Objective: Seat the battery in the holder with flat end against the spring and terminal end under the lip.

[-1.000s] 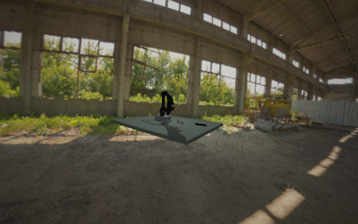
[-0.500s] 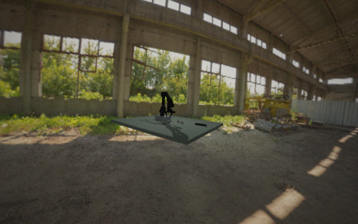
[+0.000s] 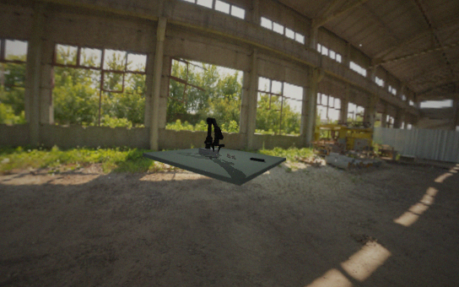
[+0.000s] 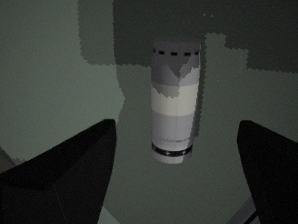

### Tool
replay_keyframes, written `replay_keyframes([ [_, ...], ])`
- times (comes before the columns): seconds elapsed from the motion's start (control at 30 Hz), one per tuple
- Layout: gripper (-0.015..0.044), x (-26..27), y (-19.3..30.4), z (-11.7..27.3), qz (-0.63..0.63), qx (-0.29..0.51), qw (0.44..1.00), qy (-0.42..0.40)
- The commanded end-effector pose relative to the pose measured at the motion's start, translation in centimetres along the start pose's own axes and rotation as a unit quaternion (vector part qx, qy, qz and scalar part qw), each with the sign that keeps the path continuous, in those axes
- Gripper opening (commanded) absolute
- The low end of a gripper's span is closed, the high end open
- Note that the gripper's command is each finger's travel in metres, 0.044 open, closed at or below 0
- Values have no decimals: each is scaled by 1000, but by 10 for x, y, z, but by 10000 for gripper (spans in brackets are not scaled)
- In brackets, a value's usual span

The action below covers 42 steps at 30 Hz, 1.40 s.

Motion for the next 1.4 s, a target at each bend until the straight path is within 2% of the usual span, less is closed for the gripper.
replay_keyframes([
  [0.0,249,0,1,-7,-4,5,1000,-1],
  [0.93,249,0,2,-50,-4,5,1000,-1],
  [1.1,118,0,2,-50,-4,5,1000,-1],
  [1.37,88,0,2,-50,-4,5,1000,-1],
])
Point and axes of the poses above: the point midway between the two fingers, 35 mm back from their tips, its own z axis back along the fingers, its own x axis across the jaws, y = z × x, the point moved 9 cm from there along z, back along the fingers, and after that the axes turned 10 degrees about z, right-handed, at the moved point
